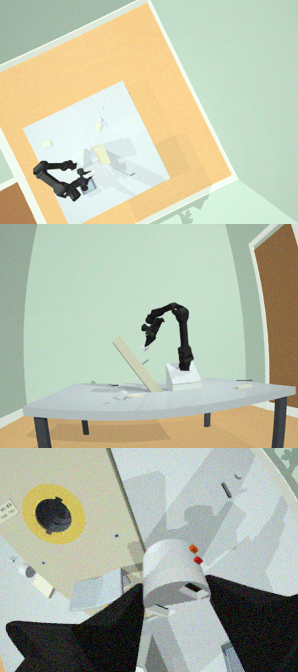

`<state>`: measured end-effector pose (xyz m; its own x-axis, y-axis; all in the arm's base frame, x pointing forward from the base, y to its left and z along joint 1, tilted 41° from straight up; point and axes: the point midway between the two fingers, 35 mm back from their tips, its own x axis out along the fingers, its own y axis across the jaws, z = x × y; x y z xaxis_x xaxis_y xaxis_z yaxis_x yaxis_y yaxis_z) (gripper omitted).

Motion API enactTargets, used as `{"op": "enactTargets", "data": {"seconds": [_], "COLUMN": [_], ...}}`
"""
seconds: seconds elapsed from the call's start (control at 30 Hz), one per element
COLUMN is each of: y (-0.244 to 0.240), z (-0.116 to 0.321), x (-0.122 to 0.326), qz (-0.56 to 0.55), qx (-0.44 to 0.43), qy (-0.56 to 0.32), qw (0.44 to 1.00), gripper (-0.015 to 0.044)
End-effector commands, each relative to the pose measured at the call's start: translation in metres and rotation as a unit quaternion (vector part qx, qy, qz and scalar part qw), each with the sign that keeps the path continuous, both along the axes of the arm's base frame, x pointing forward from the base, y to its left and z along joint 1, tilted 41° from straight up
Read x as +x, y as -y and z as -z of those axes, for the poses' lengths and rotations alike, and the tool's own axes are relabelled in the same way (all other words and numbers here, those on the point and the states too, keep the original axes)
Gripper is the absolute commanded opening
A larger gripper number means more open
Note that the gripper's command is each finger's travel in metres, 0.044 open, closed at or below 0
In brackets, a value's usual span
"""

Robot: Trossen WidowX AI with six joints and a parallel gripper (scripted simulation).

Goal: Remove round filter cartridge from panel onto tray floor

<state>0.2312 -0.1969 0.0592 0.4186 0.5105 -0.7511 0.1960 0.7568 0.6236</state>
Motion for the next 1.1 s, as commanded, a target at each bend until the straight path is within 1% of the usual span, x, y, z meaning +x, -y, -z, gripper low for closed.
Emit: {"op": "enactTargets", "data": {"seconds": [0.0, 0.27, 0.57, 0.9, 1.07], "y": [0.022, 0.055, 0.085, 0.087, 0.086], "z": [0.027, 0.067, 0.102, 0.105, 0.121], "x": [-0.022, -0.065, -0.110, -0.114, -0.136], "qz": [0.073, 0.198, 0.350, 0.362, 0.391], "qx": [-0.003, -0.022, -0.036, -0.037, -0.040], "qy": [-0.073, -0.186, -0.285, -0.292, -0.315], "qw": [0.995, 0.962, 0.891, 0.884, 0.864], "gripper": [0.0000, 0.0000, 0.0000, 0.0000, 0.0000]}}
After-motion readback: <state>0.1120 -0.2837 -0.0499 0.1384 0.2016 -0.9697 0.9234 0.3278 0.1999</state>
